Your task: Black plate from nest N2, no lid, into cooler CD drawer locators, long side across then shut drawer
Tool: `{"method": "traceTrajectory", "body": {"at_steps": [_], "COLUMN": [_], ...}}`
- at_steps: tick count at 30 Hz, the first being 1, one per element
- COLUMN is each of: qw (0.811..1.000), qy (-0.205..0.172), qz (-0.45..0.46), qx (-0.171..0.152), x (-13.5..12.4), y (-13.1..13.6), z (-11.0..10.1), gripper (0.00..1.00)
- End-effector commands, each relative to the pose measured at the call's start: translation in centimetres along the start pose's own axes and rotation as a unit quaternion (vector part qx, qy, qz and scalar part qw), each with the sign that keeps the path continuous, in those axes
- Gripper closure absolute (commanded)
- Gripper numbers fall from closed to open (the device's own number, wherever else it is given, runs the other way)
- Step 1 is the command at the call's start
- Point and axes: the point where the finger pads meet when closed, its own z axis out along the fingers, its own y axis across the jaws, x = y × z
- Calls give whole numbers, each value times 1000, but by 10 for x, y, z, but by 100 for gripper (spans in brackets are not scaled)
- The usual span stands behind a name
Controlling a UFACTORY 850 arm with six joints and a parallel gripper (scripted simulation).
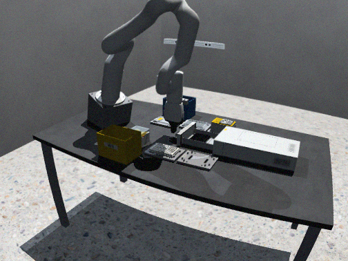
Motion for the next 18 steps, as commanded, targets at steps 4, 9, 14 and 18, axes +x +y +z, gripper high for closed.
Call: {"method": "traceTrajectory", "body": {"at_steps": [4,9,14,18], "qw": [1000,1000,1000,1000], "qy": [0,0,0,0], "qz": [0,0,0,0], "qx": [-1,-1,-1,-1], "x": [0,0,0,0], "y": [8,17,25,32], "z": [0,0,0,0], "gripper": [100,100,100,100]}}
